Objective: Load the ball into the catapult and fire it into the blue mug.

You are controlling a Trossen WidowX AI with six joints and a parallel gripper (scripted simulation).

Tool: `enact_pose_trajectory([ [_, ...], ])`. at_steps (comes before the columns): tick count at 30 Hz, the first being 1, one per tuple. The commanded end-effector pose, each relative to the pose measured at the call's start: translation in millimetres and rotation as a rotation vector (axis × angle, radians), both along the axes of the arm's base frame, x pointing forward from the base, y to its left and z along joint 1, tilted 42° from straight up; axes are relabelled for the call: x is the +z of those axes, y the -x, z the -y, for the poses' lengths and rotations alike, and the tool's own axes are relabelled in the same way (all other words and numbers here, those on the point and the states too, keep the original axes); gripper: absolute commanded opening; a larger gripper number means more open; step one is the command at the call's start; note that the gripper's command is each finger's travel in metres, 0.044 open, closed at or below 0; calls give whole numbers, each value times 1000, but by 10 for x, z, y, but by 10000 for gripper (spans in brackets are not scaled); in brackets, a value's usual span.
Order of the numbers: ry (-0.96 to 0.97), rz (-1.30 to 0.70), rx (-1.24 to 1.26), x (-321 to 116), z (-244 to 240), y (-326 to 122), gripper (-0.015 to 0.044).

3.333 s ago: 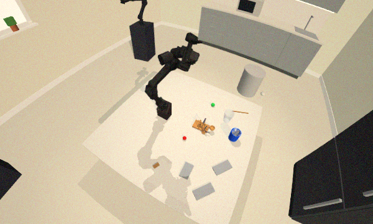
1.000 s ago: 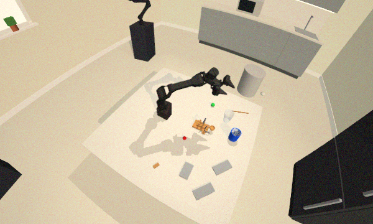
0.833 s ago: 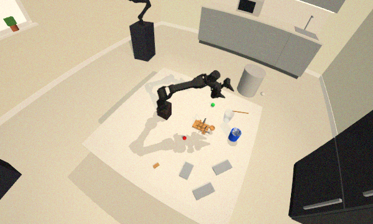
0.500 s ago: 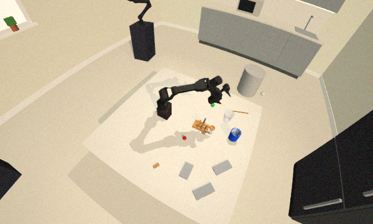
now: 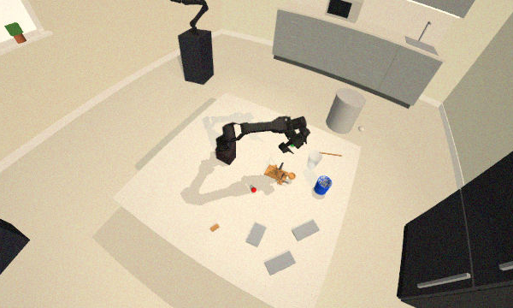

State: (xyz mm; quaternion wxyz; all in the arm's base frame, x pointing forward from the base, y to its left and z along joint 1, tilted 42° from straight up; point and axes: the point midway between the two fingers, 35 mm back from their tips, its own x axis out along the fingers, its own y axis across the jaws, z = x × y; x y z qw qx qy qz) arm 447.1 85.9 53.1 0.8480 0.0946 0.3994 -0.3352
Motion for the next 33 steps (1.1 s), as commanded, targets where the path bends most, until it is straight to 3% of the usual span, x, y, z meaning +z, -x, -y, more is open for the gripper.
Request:
enact_pose_trajectory([
  [1,52,-119,25,-146,136,136,440],
  [24,237,-857,183,-592,920,1124,440],
  [30,239,-878,188,-636,931,1164,440],
  [33,239,-878,188,-891,1156,1205,440],
])
